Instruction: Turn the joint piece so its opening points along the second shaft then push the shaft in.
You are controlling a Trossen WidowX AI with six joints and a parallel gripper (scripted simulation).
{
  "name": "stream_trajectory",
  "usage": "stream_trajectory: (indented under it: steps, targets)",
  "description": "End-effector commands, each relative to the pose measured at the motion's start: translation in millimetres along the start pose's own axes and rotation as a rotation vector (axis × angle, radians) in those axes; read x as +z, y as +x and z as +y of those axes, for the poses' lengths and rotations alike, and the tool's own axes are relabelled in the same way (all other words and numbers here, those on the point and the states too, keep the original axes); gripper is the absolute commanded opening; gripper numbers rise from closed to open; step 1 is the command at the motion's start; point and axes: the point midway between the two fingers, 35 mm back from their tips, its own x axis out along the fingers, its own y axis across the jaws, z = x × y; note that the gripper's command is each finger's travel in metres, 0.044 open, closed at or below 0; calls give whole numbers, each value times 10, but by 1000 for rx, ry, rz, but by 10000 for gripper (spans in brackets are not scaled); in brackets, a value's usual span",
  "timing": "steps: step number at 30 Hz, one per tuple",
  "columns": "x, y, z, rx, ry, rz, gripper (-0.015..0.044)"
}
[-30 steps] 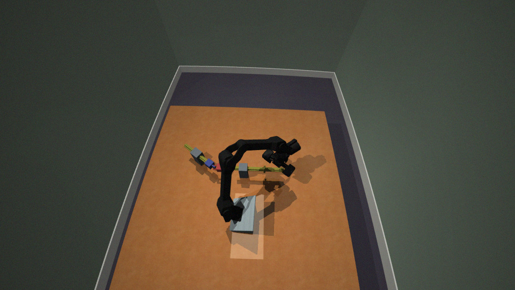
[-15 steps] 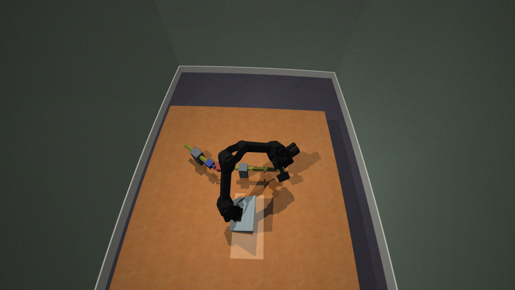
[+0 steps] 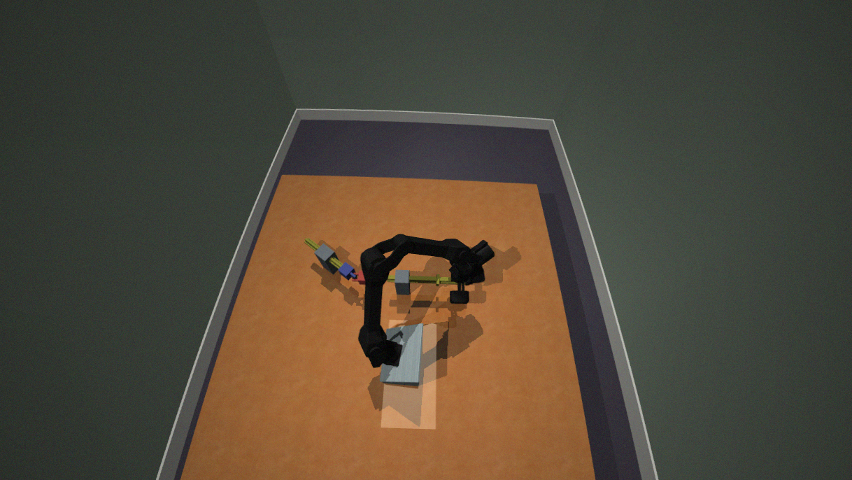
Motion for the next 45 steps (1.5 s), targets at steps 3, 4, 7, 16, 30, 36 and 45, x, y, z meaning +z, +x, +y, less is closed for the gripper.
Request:
stream_trajectory:
  steps: [3,4,7,16,30,36,45]
  targets:
    - [-4,58,9,6,12,2,440]
    - [-4,74,10,6,12,2,440]
    - [-5,123,11,6,12,2,440]
    - [-11,269,12,7,11,3,440]
    - [-14,308,11,7,11,4,177]
    - [-14,308,11,7,11,4,102]
    - [-14,308,11,7,11,4,89]
